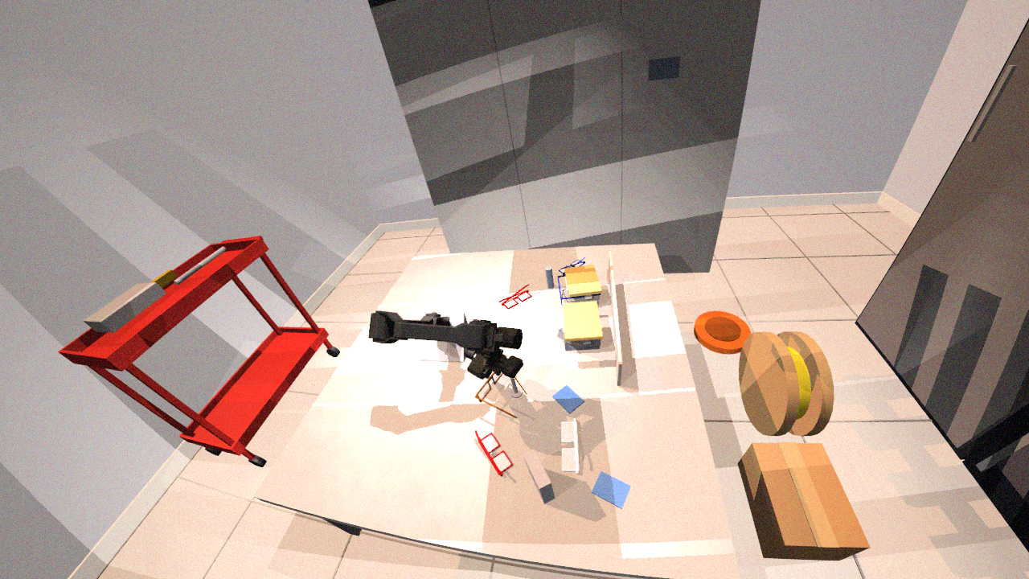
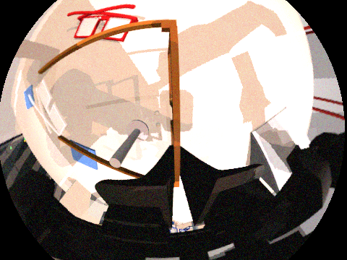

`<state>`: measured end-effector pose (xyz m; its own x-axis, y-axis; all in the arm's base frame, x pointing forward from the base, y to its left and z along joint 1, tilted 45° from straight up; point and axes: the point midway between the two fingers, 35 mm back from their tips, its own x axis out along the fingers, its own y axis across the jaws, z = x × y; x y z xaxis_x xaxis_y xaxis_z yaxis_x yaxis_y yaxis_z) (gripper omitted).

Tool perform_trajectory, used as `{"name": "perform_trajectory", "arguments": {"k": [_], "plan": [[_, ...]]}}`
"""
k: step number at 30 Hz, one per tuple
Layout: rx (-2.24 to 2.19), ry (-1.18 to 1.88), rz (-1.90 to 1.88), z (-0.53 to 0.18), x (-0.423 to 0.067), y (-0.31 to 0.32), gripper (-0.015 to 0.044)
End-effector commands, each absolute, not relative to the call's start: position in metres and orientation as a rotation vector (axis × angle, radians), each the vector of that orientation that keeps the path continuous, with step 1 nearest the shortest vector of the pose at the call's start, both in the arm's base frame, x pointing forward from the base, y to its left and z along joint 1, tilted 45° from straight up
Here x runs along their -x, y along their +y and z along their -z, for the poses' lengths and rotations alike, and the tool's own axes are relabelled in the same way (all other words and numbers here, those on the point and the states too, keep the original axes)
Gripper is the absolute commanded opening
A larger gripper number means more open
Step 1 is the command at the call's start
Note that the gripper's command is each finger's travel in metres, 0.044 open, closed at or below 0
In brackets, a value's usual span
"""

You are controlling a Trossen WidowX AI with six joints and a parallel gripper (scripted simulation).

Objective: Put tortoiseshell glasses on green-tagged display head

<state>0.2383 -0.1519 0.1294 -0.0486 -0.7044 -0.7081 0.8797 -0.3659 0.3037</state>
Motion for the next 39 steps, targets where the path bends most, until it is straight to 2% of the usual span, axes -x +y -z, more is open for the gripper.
{"name": "perform_trajectory", "arguments": {"k": [1,39], "plan": [[-0.968,0.256,1.695,-0.129,-0.234,-0.153,0.0000],[-0.967,0.256,1.695,-0.142,-0.216,-0.164,0.0000]]}}
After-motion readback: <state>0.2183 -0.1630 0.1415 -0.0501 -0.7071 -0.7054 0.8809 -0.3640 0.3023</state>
